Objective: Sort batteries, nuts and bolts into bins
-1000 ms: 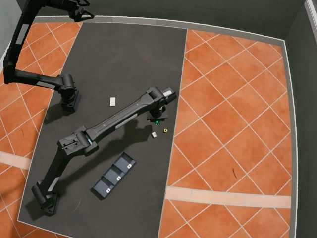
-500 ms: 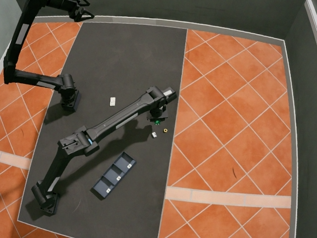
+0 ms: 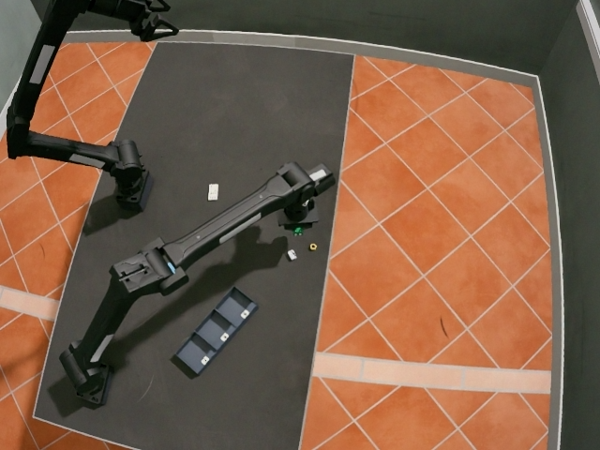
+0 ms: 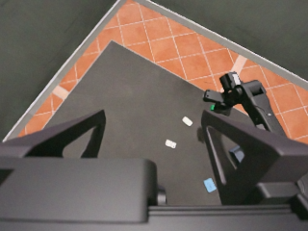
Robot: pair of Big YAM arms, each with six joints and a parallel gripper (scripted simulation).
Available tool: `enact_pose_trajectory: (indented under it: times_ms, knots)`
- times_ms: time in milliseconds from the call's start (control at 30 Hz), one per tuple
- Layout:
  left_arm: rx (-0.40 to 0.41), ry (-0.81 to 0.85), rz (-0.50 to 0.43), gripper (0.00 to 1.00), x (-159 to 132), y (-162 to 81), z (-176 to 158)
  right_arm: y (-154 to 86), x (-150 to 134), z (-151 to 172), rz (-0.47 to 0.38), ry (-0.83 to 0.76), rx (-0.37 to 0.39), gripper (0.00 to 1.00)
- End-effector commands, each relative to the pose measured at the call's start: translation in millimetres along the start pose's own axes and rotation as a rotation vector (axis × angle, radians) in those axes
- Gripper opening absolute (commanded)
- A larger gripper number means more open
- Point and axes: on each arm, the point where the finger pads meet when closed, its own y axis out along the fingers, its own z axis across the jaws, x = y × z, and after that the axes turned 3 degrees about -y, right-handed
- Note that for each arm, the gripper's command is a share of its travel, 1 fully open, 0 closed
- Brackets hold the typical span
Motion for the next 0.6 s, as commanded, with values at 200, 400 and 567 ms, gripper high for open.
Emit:
enact_pose_trajectory:
  times_ms: [200, 400, 567]
  knots:
    - [-0.003, 0.009, -0.053, 1.0, 11.3, -25.6, 0.5, -28.4, 19.1, -10.3, -0.032, -0.005, -0.05, 0.21]
    - [-0.003, 0.009, -0.053, 1.0, 11.3, -25.6, 0.5, -27.5, 19.3, -10.3, -0.031, -0.005, -0.048, 0.21]
    - [-0.003, 0.009, -0.053, 1.0, 11.3, -25.6, 0.5, -27.2, 19.5, -10.3, -0.031, -0.005, -0.047, 0.21]
